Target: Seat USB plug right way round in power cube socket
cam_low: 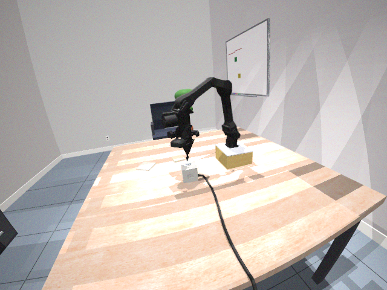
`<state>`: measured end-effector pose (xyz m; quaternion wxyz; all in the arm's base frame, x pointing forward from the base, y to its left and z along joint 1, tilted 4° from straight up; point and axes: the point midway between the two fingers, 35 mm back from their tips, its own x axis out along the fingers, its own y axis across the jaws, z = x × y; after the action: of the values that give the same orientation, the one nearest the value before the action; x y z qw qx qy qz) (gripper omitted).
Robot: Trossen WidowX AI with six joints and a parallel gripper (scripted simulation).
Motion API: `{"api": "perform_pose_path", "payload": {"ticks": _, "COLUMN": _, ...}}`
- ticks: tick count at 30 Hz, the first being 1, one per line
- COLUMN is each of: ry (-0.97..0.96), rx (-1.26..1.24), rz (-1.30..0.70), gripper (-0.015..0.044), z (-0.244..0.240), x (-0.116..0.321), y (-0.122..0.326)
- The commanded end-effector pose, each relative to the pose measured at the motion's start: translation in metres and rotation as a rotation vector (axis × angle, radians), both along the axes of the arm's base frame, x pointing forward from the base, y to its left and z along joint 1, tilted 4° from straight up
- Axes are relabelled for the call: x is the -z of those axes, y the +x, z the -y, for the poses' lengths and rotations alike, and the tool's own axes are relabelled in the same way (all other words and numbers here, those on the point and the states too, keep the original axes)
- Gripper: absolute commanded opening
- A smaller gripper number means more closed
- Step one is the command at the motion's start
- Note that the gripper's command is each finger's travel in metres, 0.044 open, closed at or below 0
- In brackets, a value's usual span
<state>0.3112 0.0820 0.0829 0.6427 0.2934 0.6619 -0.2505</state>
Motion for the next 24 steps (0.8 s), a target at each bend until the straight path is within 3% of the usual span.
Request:
{"api": "perform_pose_path", "payload": {"ticks": 1, "ry": 0.000, "rx": -0.115, "rz": 0.007, "gripper": 0.0000, "z": 0.0000, "x": 0.0002, "y": -0.0002}}
{"api": "perform_pose_path", "payload": {"ticks": 24, "ry": 0.002, "rx": -0.716, "rz": 0.047, "gripper": 0.0000, "z": 0.0000, "x": 0.0002, "y": -0.0002}}
